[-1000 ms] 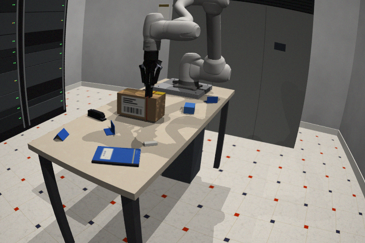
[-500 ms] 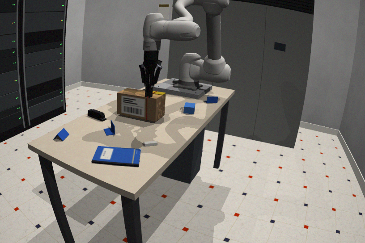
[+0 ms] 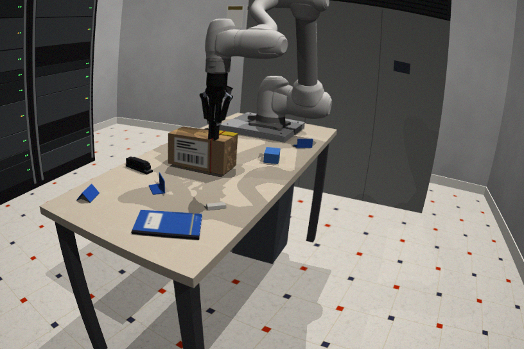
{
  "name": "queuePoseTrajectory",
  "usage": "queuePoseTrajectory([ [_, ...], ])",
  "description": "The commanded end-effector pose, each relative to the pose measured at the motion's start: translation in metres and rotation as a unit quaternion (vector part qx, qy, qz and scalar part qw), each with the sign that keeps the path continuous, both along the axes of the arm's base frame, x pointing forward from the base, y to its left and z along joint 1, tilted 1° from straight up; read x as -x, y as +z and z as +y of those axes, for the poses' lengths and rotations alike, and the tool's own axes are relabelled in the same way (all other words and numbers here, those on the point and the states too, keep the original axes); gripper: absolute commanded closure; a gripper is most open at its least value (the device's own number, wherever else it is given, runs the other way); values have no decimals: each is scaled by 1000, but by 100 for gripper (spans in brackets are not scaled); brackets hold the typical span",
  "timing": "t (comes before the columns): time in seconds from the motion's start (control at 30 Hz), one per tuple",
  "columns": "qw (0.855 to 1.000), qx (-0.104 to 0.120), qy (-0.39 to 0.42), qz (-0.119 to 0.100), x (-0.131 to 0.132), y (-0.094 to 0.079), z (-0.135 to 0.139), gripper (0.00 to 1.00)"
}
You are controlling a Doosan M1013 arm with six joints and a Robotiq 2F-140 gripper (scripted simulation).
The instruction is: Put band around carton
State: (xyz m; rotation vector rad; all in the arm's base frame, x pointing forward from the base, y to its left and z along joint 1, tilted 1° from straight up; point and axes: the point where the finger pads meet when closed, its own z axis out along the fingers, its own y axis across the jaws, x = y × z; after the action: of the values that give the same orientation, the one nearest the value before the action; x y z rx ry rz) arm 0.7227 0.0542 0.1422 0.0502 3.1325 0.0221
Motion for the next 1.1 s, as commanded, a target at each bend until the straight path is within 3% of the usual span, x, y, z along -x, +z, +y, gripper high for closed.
queuePoseTrajectory([
  [0.0, 1000, 1, 2, 0, 0, 2, -1, 82],
  [0.5, 1000, 1, 2, 0, 0, 10, -1, 82],
  [1.07, 1000, 1, 2, -2, -1, 43, -2, 82],
])
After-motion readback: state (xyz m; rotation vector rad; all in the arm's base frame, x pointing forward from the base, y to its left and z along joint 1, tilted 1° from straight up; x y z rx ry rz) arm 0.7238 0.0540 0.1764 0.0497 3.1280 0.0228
